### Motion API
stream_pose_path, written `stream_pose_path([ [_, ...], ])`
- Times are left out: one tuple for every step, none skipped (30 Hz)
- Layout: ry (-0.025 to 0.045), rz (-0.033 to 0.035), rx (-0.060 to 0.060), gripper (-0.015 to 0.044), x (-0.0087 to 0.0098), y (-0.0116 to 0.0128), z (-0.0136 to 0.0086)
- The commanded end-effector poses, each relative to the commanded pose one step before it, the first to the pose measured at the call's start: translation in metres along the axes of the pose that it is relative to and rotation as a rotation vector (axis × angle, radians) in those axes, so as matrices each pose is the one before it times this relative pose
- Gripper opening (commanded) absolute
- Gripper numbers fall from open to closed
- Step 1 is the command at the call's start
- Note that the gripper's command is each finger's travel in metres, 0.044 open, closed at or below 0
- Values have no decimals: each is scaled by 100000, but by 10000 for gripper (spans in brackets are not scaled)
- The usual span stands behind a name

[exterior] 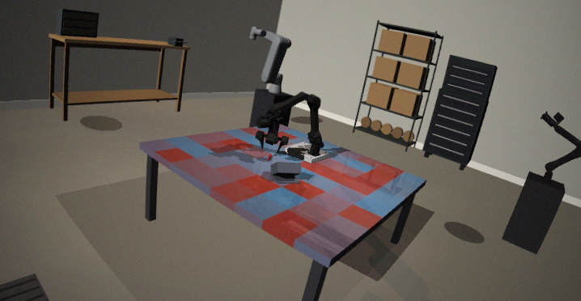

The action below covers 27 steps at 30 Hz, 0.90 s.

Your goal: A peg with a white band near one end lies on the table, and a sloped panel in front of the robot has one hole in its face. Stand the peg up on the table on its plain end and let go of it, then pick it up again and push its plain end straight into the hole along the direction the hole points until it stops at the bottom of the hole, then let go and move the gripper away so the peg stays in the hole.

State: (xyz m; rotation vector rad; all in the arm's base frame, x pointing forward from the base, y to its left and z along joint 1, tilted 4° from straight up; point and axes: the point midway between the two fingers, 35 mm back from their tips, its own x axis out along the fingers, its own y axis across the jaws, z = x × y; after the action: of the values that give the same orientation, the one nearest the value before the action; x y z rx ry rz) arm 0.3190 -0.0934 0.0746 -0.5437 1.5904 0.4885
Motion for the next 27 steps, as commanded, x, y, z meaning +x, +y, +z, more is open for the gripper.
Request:
stream_pose_path([
  [1070, 730, 274, 440, 917, 138, -56],
  [-1, 1, 0, 440, 162, -4, 30],
  [-1, 1, 0, 440, 162, -3, 30],
  [0, 1, 0, 440, 162, -3, 29],
  [0, 1, 0, 440, 162, -2, 29],
  [0, 1, 0, 440, 162, -1, 28],
  [0, 1, 0, 440, 161, -1, 27],
  [0, 1, 0, 440, 161, 0, 27],
  [0, 1, 0, 440, 161, 1, 26],
  [0, 1, 0, 440, 161, 2, 26],
  [0, 1, 0, 440, 161, 2, 25],
  [0, 1, 0, 440, 161, 2, 24],
  [0, 1, 0, 440, 161, 3, 24],
  [0, 1, 0, 440, 161, 3, 23],
  [0, 2, 0, 440, 161, 4, 23],
  [0, 2, 0, 440, 161, 5, 22],
  [0, 2, 0, 440, 161, 5, 22],
  [0, 2, 0, 440, 160, 6, 21],
  [0, 2, 0, 440, 160, 7, 20],
  [1, 2, 0, 440, 160, 8, 20],
  [1, 2, 0, 440, 160, 8, 19],
  [1, 2, 0, 440, 160, 6, 19],
  [1, 2, 0, 440, 160, 7, 18],
  [1, 2, 0, 440, 160, 7, 18],
  [1, 2, 0, 440, 160, 8, 17],
  [1, 2, 0, 440, 160, 9, 16],
  [1, 2, 0, 440, 159, 9, 16],
])
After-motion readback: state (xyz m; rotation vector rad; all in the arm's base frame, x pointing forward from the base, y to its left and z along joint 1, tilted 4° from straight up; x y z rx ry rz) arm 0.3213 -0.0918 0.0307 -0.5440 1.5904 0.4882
